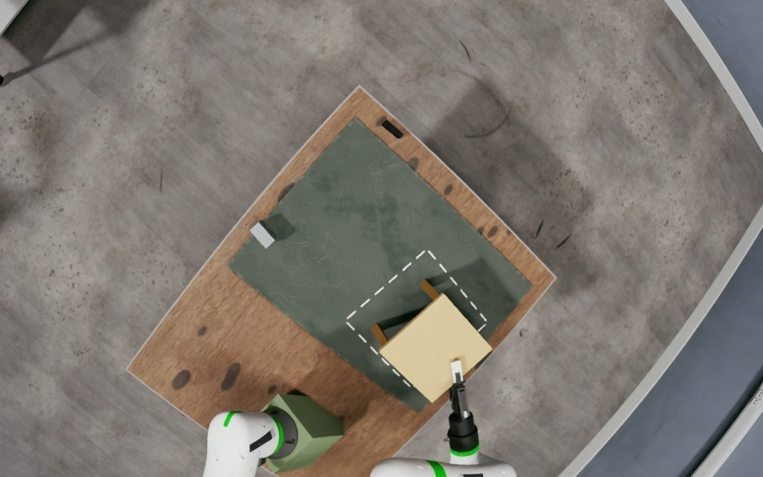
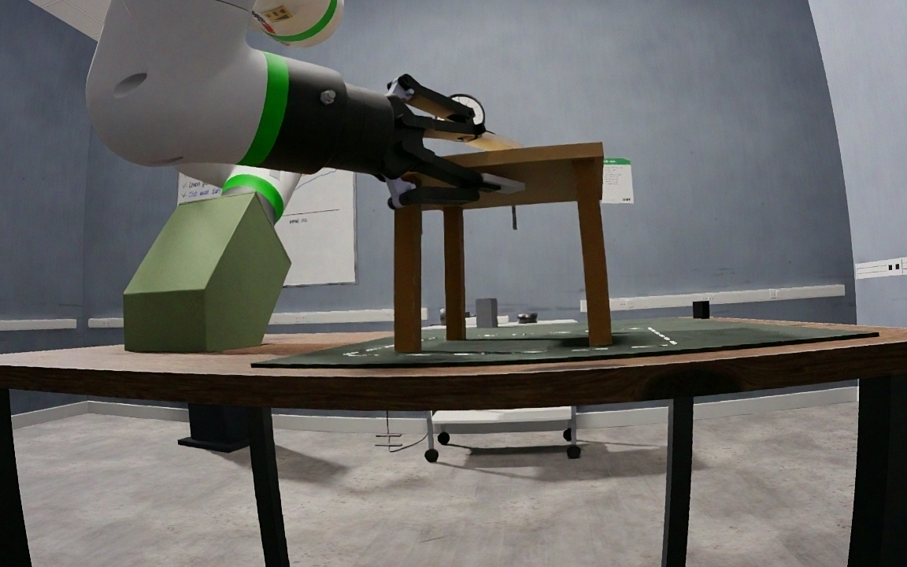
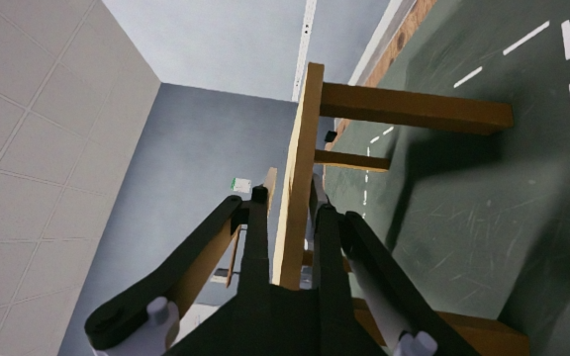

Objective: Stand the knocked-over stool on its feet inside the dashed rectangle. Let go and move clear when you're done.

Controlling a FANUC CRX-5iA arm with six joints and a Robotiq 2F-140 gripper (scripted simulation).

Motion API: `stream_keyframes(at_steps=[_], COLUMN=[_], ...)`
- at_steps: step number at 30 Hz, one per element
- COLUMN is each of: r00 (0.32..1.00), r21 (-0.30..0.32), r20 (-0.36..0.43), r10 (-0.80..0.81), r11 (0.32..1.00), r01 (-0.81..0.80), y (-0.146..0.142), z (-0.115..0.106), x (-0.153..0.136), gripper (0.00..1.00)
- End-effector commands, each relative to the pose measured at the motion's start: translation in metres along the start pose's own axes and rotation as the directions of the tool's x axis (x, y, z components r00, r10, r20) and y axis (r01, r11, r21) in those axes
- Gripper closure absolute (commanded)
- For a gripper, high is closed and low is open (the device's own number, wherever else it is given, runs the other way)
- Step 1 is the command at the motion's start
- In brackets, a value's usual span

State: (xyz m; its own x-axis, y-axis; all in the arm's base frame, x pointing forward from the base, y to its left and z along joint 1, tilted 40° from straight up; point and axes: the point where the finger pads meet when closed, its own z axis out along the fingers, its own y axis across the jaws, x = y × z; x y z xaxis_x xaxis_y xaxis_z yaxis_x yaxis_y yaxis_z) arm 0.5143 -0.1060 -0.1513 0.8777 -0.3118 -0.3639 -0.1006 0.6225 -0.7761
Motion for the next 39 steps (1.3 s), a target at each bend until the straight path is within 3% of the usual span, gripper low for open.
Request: stream_keyframes(at_steps=[1,21,39], r00=[1.000,1.000,1.000], r21=[-0.001,-0.001,-0.001], r20=[0.000,0.000,0.000], r10=[-0.002,-0.002,-0.002], r11=[1.000,1.000,1.000], r01=[0.002,0.002,0.002], y=[-0.001,-0.001,-0.010], z=[-0.004,-0.093,-0.100], x=[0.000,0.000,0.000], gripper=[0.67,0.67,0.67])
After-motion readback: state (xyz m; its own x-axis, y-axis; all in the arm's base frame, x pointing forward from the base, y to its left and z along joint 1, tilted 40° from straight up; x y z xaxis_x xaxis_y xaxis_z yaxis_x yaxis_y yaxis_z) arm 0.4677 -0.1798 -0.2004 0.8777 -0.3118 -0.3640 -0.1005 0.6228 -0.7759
